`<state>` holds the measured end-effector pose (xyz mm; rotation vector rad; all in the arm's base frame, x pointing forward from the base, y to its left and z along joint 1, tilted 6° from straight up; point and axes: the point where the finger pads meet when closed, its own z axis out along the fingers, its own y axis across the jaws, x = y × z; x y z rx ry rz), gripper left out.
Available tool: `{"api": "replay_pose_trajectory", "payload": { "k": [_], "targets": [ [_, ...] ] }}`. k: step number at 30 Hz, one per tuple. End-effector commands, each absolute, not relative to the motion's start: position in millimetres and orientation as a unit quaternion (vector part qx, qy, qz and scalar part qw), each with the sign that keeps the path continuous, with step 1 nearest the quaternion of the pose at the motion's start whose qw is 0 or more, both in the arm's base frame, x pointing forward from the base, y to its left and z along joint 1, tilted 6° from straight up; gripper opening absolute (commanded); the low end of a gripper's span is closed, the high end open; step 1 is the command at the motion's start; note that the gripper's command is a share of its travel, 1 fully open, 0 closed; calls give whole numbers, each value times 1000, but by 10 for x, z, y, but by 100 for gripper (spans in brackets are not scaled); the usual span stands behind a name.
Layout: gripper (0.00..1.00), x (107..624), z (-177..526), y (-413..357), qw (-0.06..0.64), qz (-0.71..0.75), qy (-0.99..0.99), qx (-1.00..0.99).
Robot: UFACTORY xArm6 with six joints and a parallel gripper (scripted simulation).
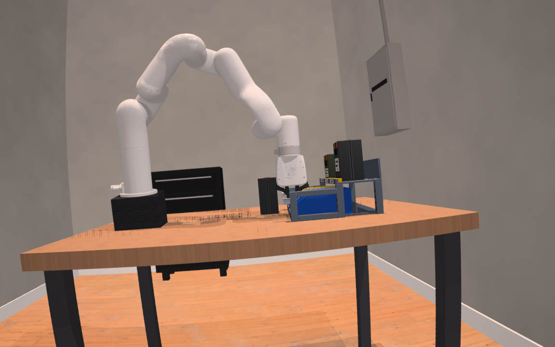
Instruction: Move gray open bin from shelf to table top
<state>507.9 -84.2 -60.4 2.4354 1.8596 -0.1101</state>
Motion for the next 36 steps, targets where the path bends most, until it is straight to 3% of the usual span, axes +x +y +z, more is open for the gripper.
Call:
{"api": "replay_pose_trajectory", "payload": {
  "k": [1, 36],
  "targets": [
    [0, 5097, -588, -843, 39, -34, 606, 794],
    [0, 5098, -508, -834, 39, -34, 606, 794]
  ]
}}
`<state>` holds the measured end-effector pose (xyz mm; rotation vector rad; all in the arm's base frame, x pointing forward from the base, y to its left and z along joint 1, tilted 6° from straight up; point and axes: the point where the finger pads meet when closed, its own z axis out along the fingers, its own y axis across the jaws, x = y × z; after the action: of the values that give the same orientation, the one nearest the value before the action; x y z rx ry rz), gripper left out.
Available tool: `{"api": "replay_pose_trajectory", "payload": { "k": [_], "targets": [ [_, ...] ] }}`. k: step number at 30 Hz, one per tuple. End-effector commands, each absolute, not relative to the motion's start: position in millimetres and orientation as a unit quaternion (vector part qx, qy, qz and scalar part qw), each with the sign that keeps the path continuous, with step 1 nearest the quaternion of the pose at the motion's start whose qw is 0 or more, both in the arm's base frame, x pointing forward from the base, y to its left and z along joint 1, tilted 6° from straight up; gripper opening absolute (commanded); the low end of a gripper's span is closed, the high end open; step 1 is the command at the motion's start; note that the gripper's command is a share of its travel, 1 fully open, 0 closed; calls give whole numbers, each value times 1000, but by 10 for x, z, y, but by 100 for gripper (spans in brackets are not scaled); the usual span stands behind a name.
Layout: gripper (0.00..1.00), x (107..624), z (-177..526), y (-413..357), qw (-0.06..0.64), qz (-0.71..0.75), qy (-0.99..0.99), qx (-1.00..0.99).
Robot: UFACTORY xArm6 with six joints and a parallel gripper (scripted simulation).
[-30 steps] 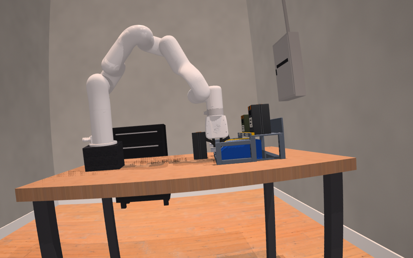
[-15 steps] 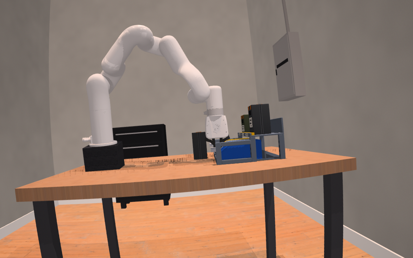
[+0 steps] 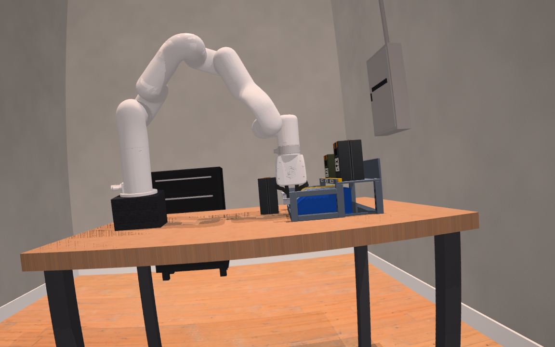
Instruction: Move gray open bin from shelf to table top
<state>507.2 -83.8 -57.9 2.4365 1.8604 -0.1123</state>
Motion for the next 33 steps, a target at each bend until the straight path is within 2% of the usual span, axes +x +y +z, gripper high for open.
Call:
{"api": "replay_pose_trajectory", "payload": {
  "k": [1, 33],
  "targets": [
    [0, 5098, -508, -834, 39, -34, 606, 794],
    [0, 5100, -336, -816, 39, -34, 606, 794]
  ]
}}
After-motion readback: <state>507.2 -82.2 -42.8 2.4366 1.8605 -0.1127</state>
